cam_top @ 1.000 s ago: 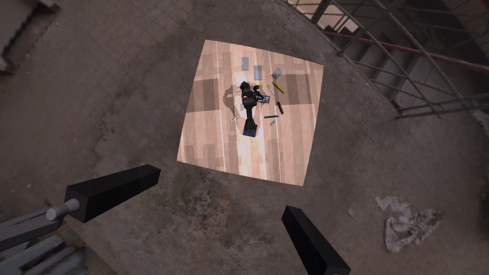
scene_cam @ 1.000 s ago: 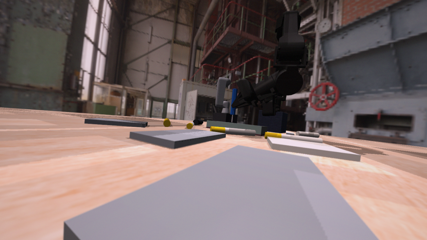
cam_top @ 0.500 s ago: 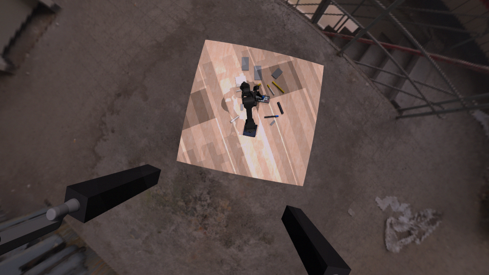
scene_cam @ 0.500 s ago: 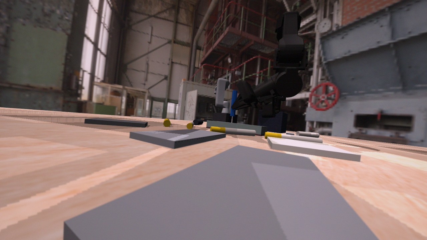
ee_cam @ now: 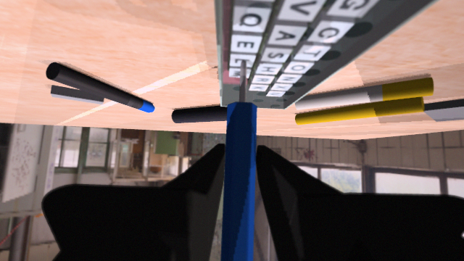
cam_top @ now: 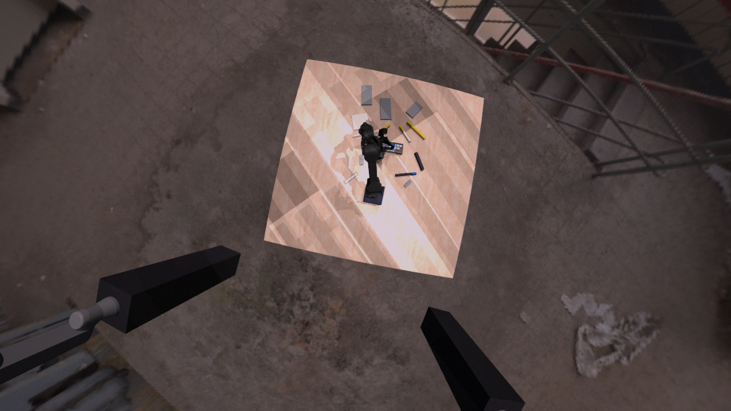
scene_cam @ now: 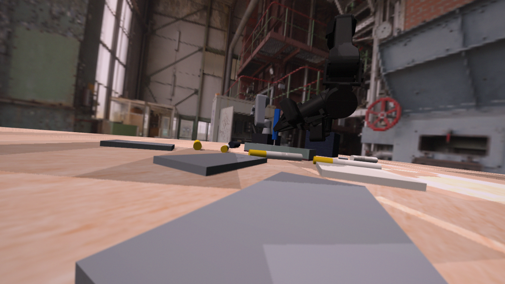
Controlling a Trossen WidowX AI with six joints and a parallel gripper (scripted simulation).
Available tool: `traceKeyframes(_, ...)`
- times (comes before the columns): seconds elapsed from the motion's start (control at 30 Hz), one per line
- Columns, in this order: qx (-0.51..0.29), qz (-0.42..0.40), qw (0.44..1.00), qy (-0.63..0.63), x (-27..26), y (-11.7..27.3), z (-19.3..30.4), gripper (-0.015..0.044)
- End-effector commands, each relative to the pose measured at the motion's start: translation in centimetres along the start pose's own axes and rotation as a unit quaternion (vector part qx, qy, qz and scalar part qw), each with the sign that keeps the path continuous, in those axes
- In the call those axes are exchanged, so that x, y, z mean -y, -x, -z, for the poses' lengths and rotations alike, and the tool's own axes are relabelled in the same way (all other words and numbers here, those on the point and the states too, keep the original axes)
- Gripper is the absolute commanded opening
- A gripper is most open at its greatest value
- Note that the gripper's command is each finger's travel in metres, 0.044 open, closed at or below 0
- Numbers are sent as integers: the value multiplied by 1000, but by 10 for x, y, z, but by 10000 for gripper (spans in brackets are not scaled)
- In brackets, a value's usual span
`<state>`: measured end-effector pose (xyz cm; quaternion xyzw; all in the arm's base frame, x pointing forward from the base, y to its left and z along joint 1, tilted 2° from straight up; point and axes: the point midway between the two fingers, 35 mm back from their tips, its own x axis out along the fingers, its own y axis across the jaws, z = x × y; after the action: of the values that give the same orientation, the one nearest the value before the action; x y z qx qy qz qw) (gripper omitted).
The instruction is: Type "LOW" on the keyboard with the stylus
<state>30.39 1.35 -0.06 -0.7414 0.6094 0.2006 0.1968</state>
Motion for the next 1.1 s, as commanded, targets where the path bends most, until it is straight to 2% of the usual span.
traceKeyframes(0.0,-2,0,1000,1,0,-2,-2,81)
traceKeyframes(0.5,-2,0,1000,1,0,-1,-2,81)
traceKeyframes(0.8,-2,0,1000,1,0,16,28,81)
traceKeyframes(0.97,0,0,1000,-2,1,16,27,85)
traceKeyframes(1.07,0,0,1000,-2,1,16,27,65)
